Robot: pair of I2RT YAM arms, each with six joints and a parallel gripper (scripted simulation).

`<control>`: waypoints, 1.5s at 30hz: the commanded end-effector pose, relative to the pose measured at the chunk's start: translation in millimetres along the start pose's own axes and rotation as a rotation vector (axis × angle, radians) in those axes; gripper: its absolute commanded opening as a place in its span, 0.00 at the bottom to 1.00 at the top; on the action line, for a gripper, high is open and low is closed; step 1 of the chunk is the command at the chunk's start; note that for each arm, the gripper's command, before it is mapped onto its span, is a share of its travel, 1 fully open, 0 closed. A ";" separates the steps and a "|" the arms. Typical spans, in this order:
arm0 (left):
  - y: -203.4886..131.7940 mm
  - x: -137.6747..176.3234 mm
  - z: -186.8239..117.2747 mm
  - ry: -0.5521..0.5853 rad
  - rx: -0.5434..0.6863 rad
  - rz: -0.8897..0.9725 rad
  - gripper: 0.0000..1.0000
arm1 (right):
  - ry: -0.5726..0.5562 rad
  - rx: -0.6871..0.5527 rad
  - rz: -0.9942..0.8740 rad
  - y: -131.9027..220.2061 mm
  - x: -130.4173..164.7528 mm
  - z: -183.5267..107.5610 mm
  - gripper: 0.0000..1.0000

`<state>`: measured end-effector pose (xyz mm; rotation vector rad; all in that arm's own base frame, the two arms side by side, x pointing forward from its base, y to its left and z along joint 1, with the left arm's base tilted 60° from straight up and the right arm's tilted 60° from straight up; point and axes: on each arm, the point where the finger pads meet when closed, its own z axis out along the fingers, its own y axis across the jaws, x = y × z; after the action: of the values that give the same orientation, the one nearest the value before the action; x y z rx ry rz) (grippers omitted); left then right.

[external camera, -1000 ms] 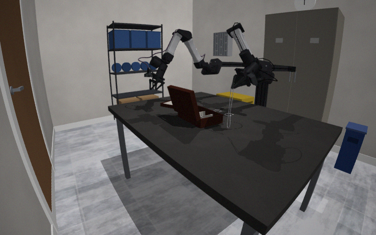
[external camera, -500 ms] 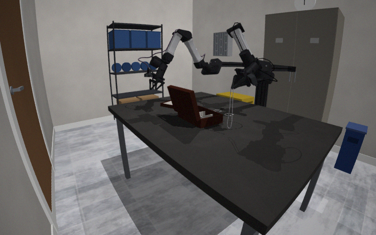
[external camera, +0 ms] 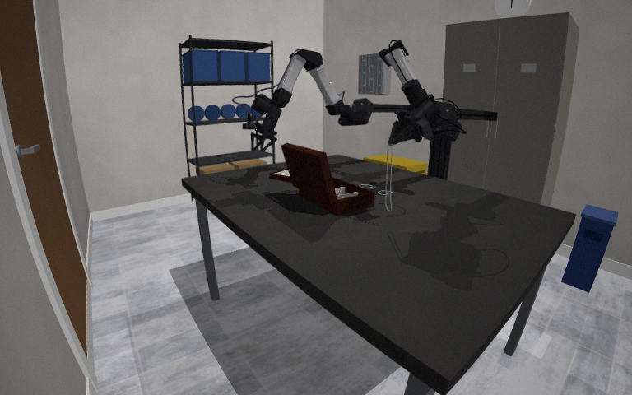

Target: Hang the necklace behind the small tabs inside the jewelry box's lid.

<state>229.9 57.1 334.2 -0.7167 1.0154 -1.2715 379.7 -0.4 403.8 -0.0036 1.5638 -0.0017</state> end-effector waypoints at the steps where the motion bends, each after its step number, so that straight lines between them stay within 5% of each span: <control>1: -24.0 9.4 -5.2 0.056 0.015 -0.021 0.03 | -0.081 0.000 0.006 1.3 -34.3 -20.0 1.00; 19: -48.8 7.5 -15.5 0.019 0.039 0.062 0.03 | -0.081 0.000 0.006 1.3 -34.3 -20.0 1.00; 42: -47.9 5.4 -14.1 0.008 0.042 0.073 0.03 | -0.081 0.000 0.006 1.3 -34.3 -20.0 1.00; 45: -28.6 0.1 -13.8 -0.013 0.036 0.039 0.03 | -0.081 0.000 0.006 1.3 -34.3 -20.0 1.00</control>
<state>203.7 52.8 352.1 -0.7042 1.0096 -1.2609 379.7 -0.4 403.8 -0.0036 1.5638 -0.0017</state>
